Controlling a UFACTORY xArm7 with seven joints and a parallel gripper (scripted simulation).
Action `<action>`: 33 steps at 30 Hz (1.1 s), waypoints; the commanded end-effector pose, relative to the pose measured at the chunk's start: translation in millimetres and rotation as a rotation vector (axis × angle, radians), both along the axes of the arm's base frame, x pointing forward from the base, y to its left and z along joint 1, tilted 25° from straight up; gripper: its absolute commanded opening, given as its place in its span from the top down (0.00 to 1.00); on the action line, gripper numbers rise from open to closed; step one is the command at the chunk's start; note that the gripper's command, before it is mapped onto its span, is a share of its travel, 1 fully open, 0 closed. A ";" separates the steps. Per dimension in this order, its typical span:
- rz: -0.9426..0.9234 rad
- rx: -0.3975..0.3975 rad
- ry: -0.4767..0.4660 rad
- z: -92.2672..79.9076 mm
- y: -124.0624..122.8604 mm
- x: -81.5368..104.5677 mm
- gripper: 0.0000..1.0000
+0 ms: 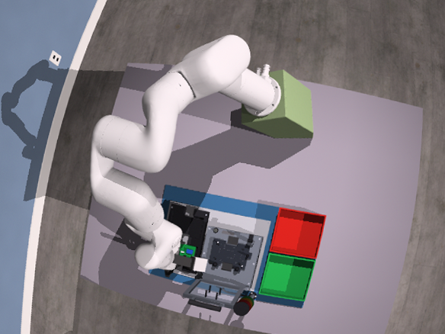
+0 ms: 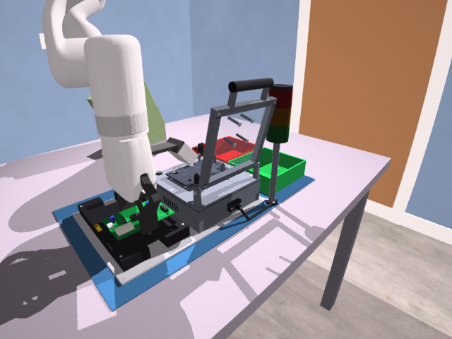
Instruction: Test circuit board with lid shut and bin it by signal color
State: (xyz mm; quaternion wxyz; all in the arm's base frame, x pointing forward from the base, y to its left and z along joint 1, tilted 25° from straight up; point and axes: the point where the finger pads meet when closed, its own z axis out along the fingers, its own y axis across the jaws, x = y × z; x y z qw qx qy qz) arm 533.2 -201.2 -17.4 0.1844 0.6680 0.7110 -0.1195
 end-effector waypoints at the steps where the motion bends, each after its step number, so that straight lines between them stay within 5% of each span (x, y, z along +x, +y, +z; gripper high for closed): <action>1: 0.002 0.000 -0.004 5.9 2.7 1.3 0.21; 19: 0.002 0.000 -0.004 61.4 28.3 -5.3 0.21; 33: 0.002 0.000 -0.004 64.4 29.7 -5.6 0.21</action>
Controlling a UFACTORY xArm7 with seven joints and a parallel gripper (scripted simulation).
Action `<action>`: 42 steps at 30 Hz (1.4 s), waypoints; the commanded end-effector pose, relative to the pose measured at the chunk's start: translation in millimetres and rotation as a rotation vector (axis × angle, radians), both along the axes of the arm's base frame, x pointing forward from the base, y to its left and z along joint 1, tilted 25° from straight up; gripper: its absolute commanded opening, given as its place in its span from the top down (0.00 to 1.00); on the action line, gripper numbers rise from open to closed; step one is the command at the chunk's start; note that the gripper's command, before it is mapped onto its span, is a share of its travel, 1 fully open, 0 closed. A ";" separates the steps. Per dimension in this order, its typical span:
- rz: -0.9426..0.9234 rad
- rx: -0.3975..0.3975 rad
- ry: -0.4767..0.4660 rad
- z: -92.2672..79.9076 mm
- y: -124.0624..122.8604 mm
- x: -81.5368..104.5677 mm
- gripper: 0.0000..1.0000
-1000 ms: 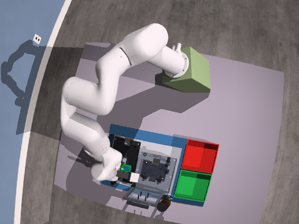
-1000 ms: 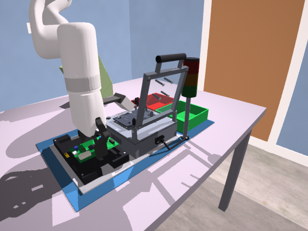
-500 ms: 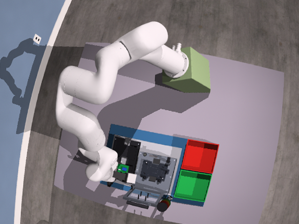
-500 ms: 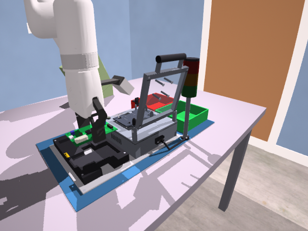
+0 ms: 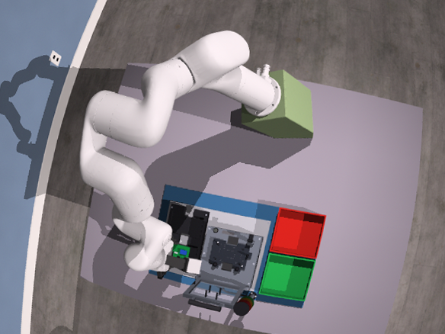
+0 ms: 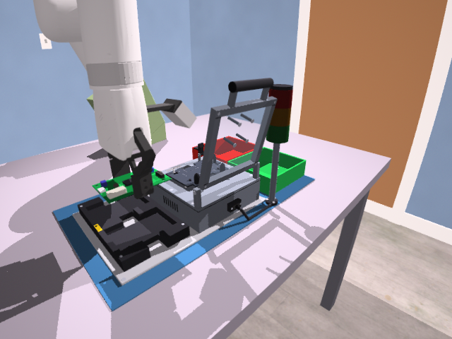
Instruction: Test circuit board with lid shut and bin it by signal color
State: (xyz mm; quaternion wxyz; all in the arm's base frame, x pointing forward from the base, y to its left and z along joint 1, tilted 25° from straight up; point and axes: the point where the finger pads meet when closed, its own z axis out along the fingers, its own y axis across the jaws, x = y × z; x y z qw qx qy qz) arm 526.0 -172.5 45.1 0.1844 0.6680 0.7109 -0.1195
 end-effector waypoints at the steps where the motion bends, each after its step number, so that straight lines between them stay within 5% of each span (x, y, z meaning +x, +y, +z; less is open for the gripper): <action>1: 0.002 0.000 -0.004 1.8 0.9 1.6 0.21; 21: 0.068 -0.008 0.026 1.8 0.9 1.6 0.21; 42: 0.412 -0.048 0.185 1.8 0.9 1.6 0.21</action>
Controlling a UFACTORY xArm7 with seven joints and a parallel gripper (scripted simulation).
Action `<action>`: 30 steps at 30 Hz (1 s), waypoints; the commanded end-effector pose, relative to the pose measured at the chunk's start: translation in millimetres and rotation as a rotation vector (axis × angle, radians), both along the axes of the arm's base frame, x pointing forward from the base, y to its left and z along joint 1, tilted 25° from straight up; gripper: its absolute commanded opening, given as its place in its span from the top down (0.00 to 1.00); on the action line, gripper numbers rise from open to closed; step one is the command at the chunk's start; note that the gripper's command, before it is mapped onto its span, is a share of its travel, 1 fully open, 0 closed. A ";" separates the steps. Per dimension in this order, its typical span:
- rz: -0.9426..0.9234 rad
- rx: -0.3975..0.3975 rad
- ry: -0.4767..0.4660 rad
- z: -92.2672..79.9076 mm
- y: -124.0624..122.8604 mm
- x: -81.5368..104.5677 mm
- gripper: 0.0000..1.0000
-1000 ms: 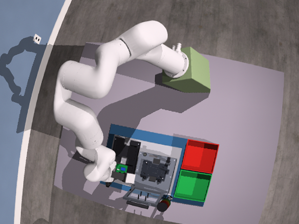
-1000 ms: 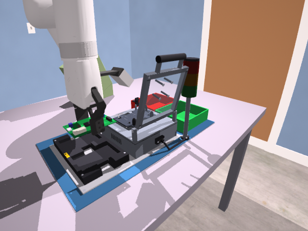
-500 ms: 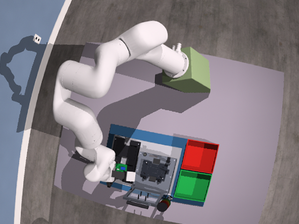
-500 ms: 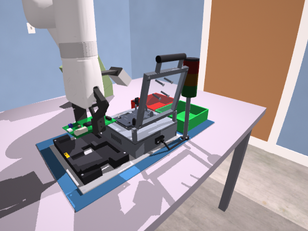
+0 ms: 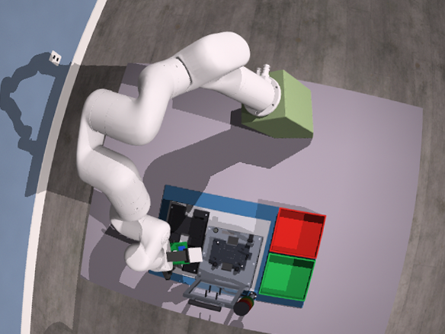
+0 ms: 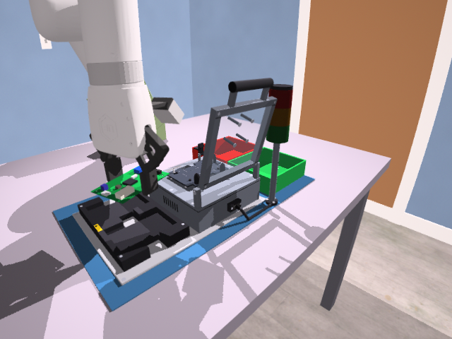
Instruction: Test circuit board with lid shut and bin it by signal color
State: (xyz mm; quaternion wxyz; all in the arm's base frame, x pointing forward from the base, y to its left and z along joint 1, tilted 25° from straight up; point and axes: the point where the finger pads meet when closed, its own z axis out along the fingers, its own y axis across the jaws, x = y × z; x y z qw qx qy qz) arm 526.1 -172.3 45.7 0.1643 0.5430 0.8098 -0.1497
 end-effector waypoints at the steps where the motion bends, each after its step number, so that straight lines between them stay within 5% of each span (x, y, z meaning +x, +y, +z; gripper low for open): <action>1: 0.144 -0.011 0.063 1.3 0.7 1.5 0.21; 30: 0.809 -0.089 0.372 1.3 0.7 1.5 0.21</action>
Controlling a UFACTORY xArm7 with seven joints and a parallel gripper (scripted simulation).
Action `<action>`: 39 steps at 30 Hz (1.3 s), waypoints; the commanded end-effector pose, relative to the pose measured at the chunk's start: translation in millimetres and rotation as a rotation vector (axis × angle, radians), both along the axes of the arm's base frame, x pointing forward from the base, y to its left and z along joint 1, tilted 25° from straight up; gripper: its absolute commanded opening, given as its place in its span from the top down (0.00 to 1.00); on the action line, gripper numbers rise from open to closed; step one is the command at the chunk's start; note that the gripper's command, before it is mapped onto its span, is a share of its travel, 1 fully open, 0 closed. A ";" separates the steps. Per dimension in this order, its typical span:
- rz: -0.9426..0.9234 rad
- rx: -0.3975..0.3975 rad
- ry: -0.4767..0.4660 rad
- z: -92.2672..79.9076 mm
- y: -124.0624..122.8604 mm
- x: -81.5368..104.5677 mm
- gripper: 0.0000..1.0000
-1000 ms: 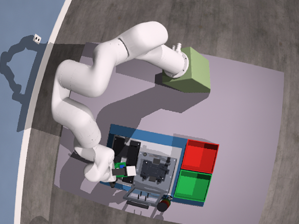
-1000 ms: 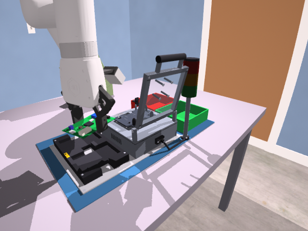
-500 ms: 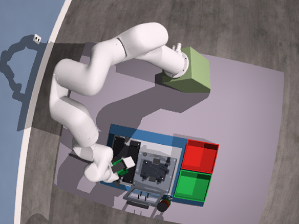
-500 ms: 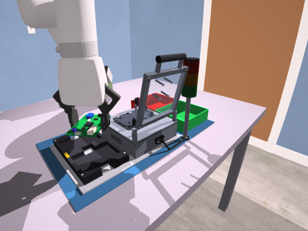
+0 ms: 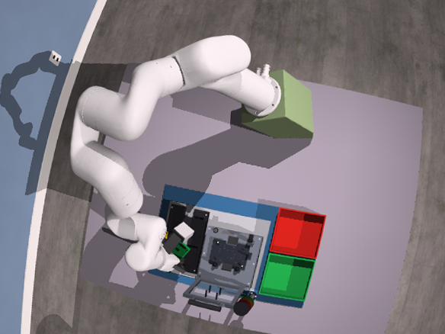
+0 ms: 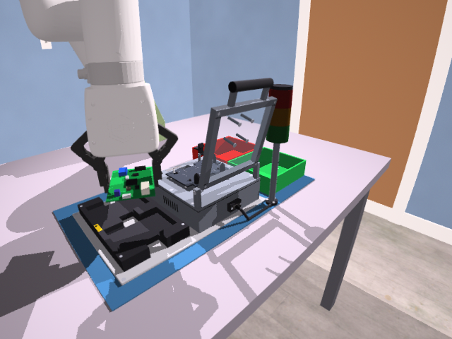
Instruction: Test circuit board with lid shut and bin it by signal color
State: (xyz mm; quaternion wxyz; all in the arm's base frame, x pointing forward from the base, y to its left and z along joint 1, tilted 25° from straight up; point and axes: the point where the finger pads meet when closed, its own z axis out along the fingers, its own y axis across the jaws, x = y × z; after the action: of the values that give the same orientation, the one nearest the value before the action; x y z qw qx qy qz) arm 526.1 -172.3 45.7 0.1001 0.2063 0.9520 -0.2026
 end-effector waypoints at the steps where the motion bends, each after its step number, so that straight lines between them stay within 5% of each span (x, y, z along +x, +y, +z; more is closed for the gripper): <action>1: 0.152 -0.006 0.071 1.3 0.8 1.5 0.21; 39: 1.030 -0.111 0.482 1.3 0.8 1.5 0.21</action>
State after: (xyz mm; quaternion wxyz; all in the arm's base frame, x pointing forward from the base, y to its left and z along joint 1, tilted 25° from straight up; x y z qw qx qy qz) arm 526.0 -172.4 45.5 -0.0084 -0.2764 0.9338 -0.2271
